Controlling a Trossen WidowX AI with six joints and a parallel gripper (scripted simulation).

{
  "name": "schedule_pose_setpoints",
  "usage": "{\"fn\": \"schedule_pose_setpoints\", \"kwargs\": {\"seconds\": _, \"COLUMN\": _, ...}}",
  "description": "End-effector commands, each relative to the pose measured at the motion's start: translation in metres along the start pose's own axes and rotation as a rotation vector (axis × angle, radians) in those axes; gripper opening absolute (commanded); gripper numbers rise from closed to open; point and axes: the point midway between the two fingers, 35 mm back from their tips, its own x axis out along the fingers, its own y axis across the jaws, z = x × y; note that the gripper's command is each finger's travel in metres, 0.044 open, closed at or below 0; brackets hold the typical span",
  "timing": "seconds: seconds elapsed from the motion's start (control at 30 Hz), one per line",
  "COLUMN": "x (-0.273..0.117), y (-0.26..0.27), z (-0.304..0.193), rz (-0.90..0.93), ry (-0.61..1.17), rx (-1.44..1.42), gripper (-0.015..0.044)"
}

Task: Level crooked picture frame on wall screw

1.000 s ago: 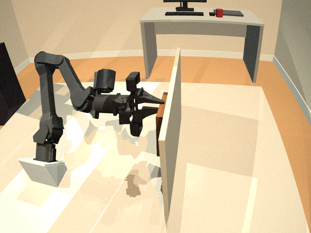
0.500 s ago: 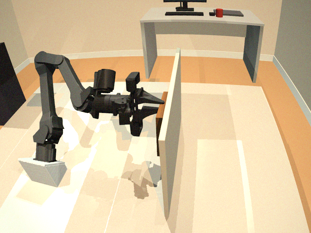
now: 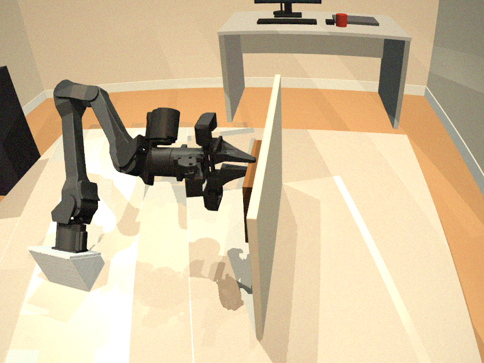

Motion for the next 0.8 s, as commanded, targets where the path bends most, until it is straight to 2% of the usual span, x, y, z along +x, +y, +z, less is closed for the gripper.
{"fn": "schedule_pose_setpoints", "kwargs": {"seconds": 0.0, "x": 0.0, "y": -0.0001, "z": -0.0003, "rz": 0.0, "ry": 0.003, "rx": 0.026, "gripper": 0.0}}
{"fn": "schedule_pose_setpoints", "kwargs": {"seconds": 0.27, "x": 0.0, "y": 0.0, "z": -0.0001, "rz": 0.0, "ry": 0.004, "rx": 0.068, "gripper": 0.0}}
{"fn": "schedule_pose_setpoints", "kwargs": {"seconds": 0.6, "x": 0.0, "y": 0.0, "z": 0.0002, "rz": 0.001, "ry": 0.0, "rx": 0.053, "gripper": 0.026}}
{"fn": "schedule_pose_setpoints", "kwargs": {"seconds": 0.77, "x": -0.0047, "y": 0.0012, "z": -0.001, "rz": 0.001, "ry": 0.0, "rx": 0.046, "gripper": 0.026}}
